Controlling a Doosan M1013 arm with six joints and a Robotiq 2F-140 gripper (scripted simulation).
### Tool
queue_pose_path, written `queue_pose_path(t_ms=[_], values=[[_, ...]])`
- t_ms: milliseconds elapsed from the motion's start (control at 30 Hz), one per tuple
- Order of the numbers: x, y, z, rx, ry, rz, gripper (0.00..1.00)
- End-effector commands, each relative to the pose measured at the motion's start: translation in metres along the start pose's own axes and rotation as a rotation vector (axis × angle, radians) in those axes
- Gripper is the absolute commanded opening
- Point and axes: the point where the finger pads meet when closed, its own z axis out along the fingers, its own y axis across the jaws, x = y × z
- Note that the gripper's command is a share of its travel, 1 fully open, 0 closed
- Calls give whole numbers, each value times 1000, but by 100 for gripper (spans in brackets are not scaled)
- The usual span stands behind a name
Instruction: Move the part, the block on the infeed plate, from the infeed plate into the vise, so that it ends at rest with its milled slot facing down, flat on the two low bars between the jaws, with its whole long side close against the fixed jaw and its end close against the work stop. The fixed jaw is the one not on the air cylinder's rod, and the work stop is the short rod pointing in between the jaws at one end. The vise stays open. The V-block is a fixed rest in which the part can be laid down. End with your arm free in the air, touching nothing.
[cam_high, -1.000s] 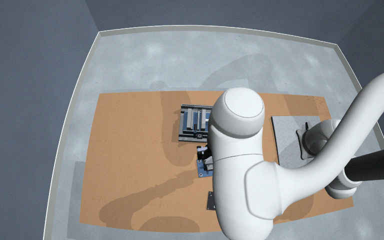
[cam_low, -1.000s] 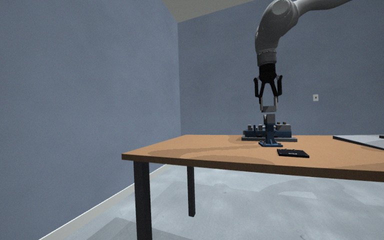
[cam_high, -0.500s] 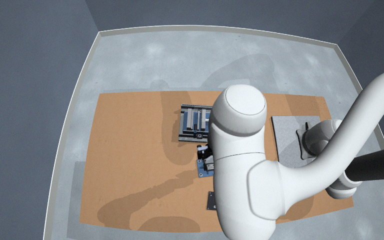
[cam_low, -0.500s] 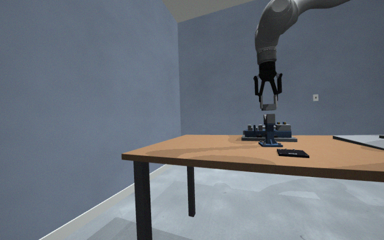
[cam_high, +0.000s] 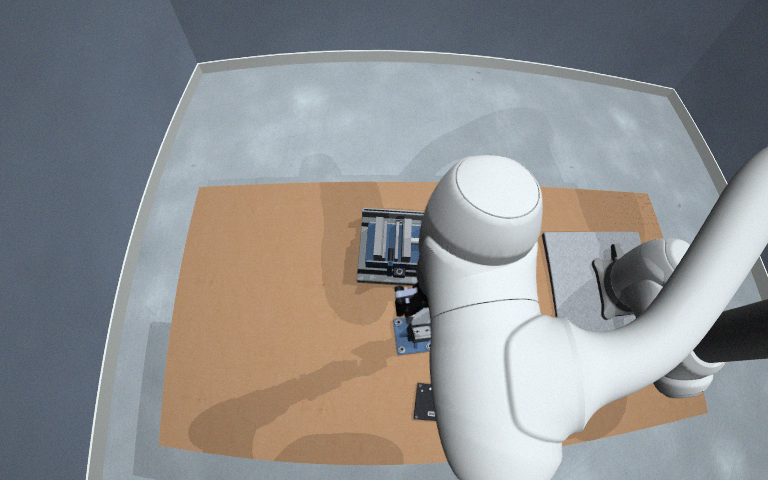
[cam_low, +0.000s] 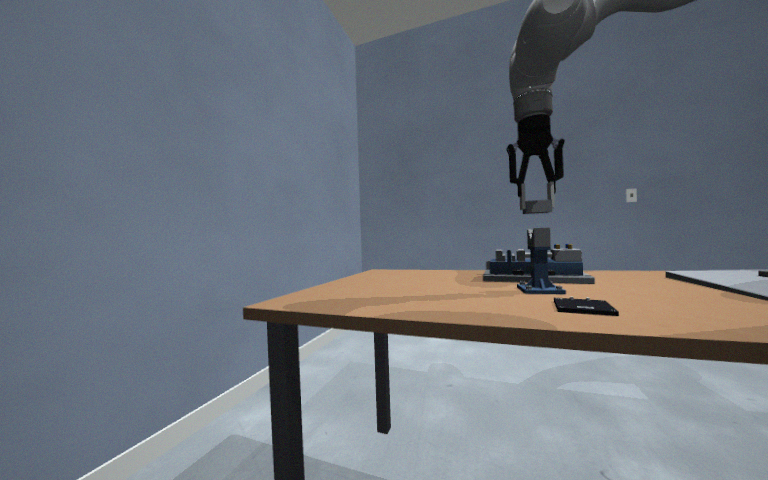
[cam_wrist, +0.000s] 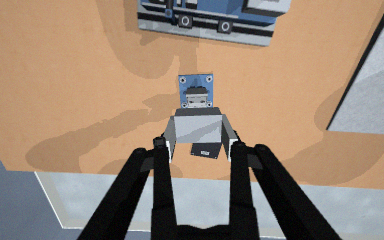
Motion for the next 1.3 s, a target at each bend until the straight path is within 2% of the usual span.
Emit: queue_pose_path(t_ms=[0, 433, 1267], values=[[0, 0, -3, 0, 0, 0, 0], [0, 0, -17, 0, 0, 0, 0], [1, 0, -20, 0, 0, -6, 0]])
